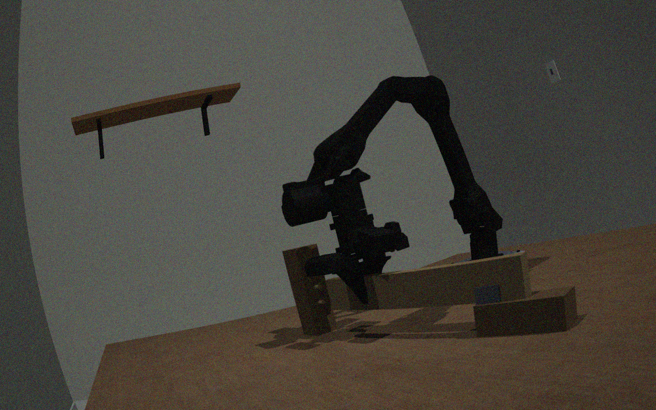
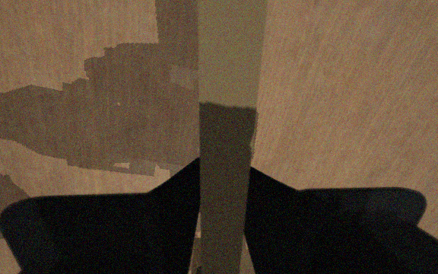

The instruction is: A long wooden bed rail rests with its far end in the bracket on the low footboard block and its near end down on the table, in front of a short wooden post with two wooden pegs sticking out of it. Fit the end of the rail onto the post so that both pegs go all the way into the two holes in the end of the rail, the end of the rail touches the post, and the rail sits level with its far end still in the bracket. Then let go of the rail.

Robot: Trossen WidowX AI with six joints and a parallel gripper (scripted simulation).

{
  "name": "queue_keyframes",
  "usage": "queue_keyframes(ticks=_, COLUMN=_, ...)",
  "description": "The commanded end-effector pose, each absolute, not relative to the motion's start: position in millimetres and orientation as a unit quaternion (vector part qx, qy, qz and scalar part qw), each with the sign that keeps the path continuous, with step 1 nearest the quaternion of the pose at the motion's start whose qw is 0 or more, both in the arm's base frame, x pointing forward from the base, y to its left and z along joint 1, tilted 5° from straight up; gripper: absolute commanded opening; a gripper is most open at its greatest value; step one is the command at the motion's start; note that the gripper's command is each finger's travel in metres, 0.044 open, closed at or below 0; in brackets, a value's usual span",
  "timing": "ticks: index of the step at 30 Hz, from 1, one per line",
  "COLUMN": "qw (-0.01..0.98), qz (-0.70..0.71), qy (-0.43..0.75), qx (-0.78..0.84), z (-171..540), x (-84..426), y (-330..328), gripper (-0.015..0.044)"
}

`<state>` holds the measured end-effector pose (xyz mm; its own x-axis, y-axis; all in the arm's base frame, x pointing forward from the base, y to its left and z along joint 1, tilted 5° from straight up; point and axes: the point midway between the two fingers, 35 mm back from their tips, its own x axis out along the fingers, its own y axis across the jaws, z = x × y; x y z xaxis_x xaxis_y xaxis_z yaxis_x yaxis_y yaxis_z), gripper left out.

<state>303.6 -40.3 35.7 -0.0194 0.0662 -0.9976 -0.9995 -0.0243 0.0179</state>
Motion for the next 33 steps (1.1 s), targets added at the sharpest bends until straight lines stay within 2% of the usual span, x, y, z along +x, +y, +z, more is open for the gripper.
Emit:
queue_keyframes(ticks=1, qw=0.511, qz=0.525, qy=0.475, qx=-0.488, z=41.6, x=306.7, y=-39.7, gripper=0.0000)
queue_keyframes(ticks=33, qw=0.511, qz=0.525, qy=0.475, qx=-0.487, z=38.5, x=304.0, y=-39.6, gripper=0.0000)
